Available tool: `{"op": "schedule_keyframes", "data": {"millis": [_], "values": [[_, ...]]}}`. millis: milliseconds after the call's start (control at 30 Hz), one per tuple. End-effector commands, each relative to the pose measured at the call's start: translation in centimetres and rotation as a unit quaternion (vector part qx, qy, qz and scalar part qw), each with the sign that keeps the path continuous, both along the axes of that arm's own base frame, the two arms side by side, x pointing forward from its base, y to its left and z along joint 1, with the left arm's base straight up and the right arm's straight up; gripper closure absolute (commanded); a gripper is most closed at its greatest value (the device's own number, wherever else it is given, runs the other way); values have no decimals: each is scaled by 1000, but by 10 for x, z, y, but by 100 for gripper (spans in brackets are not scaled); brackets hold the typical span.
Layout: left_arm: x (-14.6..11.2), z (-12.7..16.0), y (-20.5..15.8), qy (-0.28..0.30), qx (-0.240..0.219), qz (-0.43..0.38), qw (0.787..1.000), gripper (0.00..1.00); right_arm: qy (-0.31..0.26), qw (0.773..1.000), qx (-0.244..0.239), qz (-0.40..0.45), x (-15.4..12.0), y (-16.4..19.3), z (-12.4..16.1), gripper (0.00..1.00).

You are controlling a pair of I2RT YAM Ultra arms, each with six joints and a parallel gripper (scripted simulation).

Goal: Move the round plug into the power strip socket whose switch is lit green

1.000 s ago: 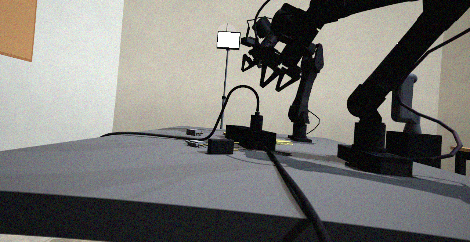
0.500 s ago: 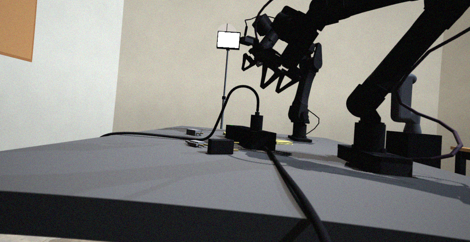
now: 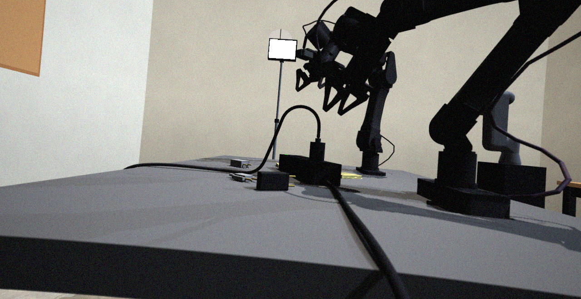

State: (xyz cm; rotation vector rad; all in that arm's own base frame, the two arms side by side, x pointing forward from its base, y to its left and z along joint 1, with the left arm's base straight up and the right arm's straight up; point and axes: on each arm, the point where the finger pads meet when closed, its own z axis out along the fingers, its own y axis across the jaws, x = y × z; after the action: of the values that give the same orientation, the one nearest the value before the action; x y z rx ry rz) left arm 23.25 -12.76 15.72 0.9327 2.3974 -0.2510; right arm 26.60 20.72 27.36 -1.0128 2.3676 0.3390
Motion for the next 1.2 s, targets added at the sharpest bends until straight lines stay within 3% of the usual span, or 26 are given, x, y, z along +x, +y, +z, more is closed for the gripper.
{"op": "schedule_keyframes", "data": {"millis": [0,100,333,567,633,833,1000,1167], "values": [[3,-1,-9,-17,-7,-101,995,37,-14,992,4,124,10,22,-19,0],[4,0,-9,-20,-6,-121,992,37,-20,988,6,152,12,27,-23,0],[14,-18,0,-10,9,-228,973,37,-10,950,19,310,21,42,-90,0],[22,-35,7,0,18,-326,945,37,-32,899,69,431,22,48,-143,0],[22,-35,7,0,18,-326,945,37,-32,899,69,431,22,48,-143,0],[30,-47,10,9,23,-388,921,37,-57,860,117,494,17,46,-181,0],[35,-51,11,16,22,-396,918,37,-65,852,132,503,19,45,-194,0],[38,-55,10,17,22,-394,919,37,-38,855,131,500,10,46,-209,0]]}}
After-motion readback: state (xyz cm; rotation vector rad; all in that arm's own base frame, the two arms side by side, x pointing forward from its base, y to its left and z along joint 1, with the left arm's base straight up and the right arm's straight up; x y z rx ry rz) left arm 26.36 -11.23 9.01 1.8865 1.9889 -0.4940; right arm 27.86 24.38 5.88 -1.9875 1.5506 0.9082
